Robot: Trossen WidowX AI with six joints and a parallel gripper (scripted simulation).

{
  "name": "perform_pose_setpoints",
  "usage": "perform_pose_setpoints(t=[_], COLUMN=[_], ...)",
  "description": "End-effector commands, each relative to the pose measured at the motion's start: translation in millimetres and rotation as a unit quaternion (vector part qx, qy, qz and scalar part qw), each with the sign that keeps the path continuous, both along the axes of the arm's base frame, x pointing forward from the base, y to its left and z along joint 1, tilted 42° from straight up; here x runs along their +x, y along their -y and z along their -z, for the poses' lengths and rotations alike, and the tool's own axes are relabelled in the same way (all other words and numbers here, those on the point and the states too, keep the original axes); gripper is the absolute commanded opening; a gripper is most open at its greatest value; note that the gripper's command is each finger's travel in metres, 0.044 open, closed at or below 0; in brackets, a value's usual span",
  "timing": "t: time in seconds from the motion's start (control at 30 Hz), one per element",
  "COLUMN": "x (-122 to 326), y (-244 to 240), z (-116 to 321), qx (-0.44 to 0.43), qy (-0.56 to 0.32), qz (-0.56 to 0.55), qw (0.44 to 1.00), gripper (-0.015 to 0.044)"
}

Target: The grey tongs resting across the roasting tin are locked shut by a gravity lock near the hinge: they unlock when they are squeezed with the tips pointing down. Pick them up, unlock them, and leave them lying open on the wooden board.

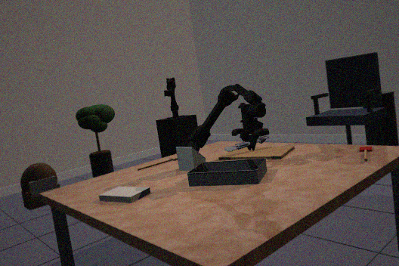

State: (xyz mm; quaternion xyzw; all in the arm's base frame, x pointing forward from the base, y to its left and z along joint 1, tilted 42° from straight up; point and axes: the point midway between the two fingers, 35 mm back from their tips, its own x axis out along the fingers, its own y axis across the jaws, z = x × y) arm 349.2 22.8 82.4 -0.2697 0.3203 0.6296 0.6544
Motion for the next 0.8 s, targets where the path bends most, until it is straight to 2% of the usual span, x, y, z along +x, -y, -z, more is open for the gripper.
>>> perform_pose_setpoints(t=[0.0,0.47,0.77], x=[-4.2,-24.8,-27.9], y=[-19.7,-75.7,-81.9], z=[-17.1,-56.4,-60.8], qx=[0.002,0.013,0.013], qy=[-0.027,-0.121,-0.132], qz=[0.038,0.14,0.152], qw=[0.999,0.983,0.98], gripper=[-0.015,-0.015,-0.015])
